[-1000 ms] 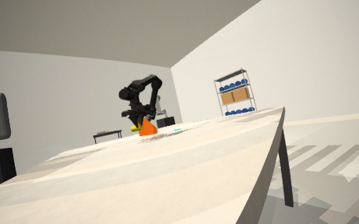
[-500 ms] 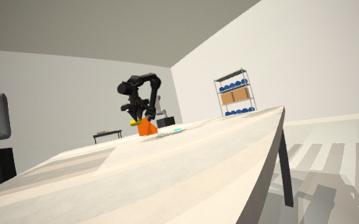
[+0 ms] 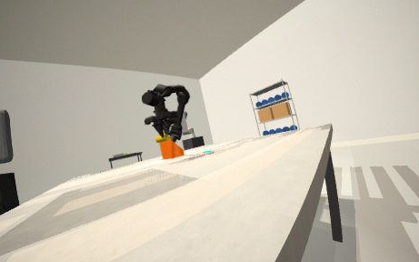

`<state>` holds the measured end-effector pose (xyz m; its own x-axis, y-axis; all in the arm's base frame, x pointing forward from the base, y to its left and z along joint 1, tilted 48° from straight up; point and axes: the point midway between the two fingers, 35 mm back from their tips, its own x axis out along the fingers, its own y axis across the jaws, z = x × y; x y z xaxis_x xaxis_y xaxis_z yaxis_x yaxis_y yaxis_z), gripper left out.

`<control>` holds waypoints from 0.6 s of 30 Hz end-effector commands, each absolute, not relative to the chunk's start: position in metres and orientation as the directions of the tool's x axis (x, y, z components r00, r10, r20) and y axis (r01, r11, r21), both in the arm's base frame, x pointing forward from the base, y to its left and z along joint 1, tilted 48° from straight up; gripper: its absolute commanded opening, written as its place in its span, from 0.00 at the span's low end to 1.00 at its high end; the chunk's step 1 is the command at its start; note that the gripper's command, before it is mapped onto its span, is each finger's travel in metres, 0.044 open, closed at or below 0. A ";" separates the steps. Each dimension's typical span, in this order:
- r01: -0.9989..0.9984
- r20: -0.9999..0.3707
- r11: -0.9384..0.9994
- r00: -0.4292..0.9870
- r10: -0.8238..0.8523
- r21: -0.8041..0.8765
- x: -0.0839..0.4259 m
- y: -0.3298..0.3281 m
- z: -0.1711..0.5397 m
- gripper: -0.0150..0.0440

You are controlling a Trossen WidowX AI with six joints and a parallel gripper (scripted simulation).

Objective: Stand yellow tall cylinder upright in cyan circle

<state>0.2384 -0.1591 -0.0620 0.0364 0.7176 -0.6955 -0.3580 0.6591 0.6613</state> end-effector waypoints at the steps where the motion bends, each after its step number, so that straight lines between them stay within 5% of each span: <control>1: -0.316 -0.695 0.669 0.037 0.718 0.673 0.243 -0.153 -0.051 0.43; 18: -0.132 -0.702 0.700 0.039 0.711 0.702 0.261 -0.124 -0.006 0.43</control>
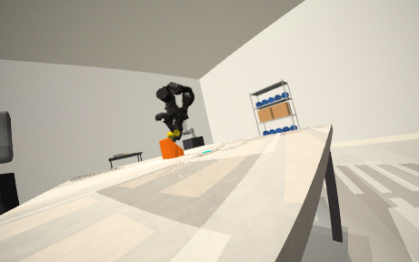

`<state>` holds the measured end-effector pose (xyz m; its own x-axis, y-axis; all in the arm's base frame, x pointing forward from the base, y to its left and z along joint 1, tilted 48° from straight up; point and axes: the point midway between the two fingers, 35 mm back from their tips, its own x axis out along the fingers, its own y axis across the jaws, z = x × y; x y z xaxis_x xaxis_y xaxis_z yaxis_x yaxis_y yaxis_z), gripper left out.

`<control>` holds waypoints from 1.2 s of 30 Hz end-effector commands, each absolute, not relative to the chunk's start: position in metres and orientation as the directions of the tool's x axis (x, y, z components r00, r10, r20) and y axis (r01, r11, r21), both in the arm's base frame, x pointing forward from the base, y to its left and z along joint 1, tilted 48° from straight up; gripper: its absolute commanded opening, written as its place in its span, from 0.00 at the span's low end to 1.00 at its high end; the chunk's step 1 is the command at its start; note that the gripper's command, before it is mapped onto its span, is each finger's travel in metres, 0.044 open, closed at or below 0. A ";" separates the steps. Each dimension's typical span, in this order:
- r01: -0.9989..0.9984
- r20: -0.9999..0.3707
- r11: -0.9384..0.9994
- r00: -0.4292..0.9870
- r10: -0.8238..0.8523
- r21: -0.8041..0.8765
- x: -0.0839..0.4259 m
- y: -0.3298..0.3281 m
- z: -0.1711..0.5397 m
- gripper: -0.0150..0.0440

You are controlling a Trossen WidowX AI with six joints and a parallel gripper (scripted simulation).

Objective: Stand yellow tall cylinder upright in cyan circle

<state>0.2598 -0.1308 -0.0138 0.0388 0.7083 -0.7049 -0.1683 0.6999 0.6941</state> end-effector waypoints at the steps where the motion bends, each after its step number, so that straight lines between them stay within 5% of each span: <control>1: -0.121 -0.702 0.701 0.039 0.711 0.703 0.262 -0.122 -0.003 0.43; 36: 0.254 -0.696 0.666 0.041 0.717 0.701 0.271 -0.048 0.083 0.43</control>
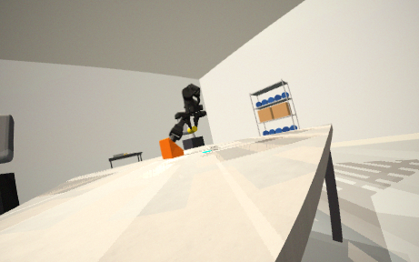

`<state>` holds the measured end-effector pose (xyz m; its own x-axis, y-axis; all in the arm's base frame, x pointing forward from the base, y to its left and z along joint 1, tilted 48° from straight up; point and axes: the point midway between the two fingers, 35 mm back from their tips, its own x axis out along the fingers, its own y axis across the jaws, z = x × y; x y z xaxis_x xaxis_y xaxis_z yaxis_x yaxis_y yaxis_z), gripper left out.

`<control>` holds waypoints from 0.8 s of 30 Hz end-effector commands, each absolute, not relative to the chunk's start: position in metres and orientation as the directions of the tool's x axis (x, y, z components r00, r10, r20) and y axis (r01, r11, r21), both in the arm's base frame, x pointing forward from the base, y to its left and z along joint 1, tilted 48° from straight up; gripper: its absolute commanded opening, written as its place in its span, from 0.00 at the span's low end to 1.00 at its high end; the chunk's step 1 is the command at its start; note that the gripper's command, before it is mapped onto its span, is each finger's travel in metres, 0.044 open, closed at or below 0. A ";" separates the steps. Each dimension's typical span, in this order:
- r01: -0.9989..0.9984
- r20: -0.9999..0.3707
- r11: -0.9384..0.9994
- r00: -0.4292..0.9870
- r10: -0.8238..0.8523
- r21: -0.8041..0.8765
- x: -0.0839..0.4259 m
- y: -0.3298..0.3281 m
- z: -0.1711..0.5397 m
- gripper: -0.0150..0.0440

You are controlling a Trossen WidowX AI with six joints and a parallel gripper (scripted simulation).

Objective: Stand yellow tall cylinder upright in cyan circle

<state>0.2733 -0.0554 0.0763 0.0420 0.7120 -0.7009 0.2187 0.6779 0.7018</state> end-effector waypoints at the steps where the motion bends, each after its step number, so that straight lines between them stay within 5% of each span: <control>1: 0.264 -0.696 0.664 0.041 0.717 0.700 0.271 -0.046 0.085 0.43; 24: 0.475 -0.679 0.585 0.035 0.733 0.657 0.256 0.003 0.131 0.43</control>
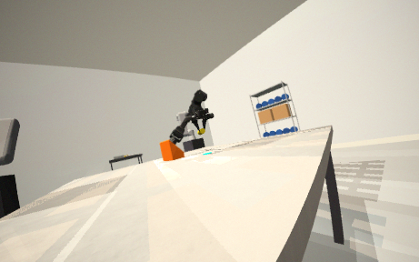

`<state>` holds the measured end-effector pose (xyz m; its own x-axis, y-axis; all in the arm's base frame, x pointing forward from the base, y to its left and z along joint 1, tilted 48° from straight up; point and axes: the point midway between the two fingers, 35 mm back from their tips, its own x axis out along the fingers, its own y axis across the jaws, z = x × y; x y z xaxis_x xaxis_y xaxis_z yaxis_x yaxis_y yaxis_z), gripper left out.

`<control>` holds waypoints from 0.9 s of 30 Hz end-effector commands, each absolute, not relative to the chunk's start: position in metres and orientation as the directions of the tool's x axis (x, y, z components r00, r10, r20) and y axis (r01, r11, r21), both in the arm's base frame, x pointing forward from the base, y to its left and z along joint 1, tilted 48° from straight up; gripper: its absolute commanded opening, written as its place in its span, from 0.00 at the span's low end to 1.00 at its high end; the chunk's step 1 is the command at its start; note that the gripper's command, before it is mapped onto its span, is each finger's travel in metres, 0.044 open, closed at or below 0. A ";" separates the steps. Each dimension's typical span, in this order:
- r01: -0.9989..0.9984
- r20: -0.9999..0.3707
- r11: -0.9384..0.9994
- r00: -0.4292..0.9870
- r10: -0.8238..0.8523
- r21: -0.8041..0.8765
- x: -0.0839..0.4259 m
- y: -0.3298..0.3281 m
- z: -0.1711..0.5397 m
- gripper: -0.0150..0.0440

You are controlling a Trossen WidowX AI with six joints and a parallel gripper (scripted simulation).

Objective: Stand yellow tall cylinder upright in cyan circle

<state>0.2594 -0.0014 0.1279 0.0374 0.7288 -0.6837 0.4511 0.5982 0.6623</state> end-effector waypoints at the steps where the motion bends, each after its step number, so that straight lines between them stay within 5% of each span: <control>1: 0.475 -0.679 0.585 0.035 0.733 0.657 0.256 0.003 0.131 0.43; 27: 0.456 -0.786 0.701 -0.006 0.618 0.548 0.244 0.013 0.118 0.43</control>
